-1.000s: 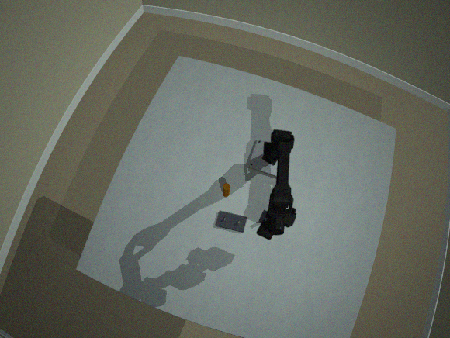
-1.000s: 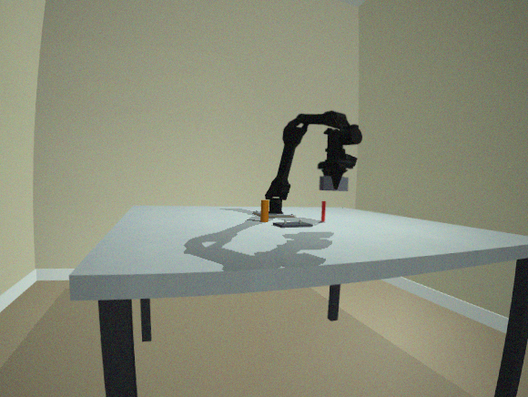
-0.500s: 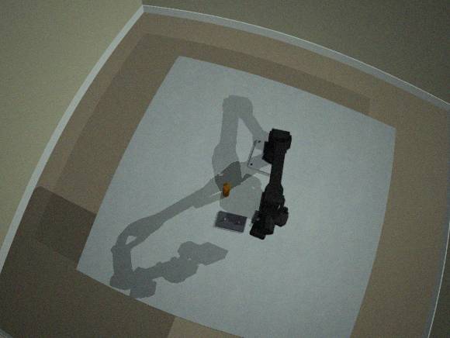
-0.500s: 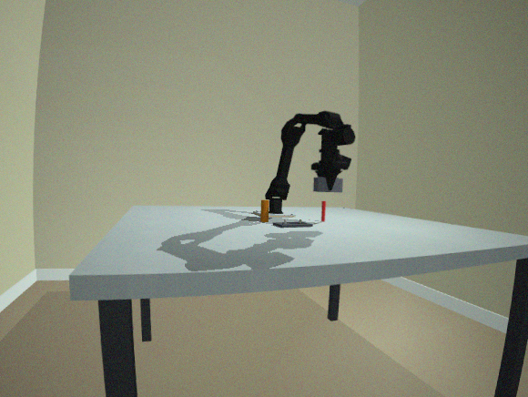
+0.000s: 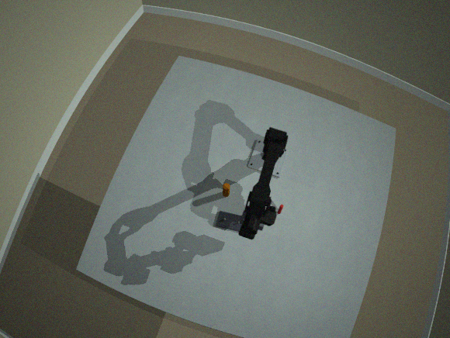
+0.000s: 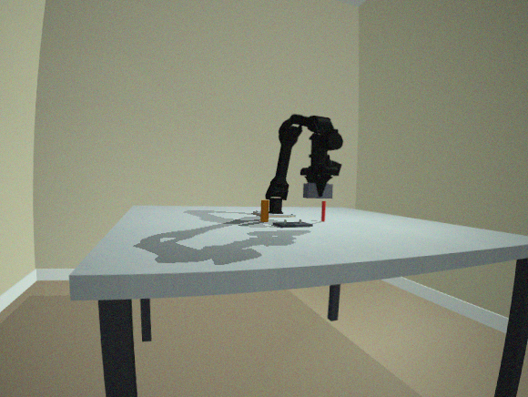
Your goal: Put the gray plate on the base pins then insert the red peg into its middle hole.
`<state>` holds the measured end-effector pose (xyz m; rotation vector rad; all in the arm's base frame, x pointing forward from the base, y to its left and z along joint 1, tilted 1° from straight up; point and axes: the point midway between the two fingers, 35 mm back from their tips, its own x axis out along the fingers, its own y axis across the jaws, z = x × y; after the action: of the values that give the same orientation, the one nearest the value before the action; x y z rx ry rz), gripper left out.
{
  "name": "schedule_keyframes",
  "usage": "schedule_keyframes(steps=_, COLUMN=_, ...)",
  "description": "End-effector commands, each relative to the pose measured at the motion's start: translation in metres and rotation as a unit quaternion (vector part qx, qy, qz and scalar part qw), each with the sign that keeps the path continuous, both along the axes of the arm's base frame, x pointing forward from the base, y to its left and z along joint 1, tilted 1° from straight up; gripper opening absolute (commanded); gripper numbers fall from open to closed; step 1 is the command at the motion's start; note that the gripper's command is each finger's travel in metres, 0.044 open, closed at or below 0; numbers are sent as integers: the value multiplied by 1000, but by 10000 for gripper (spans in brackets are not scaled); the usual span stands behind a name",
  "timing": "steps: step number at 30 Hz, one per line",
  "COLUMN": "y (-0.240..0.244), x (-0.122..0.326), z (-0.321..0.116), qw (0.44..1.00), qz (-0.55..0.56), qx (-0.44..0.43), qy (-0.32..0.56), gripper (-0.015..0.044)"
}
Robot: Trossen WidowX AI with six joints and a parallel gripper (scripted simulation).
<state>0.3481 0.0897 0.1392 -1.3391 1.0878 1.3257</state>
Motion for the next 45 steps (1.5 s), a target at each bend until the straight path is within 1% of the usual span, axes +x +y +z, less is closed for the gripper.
schedule_keyframes(steps=1, y=-10, x=3, z=-5, qw=1000, qz=9, qx=0, qy=-1, gripper=0)
schedule_keyframes(steps=27, y=-86, x=10, z=-45, qw=998, qz=60, qx=-5, qy=-2, gripper=0)
schedule_keyframes(steps=45, y=-88, x=10, z=-46, qw=998, qz=61, qx=-5, qy=-2, gripper=0)
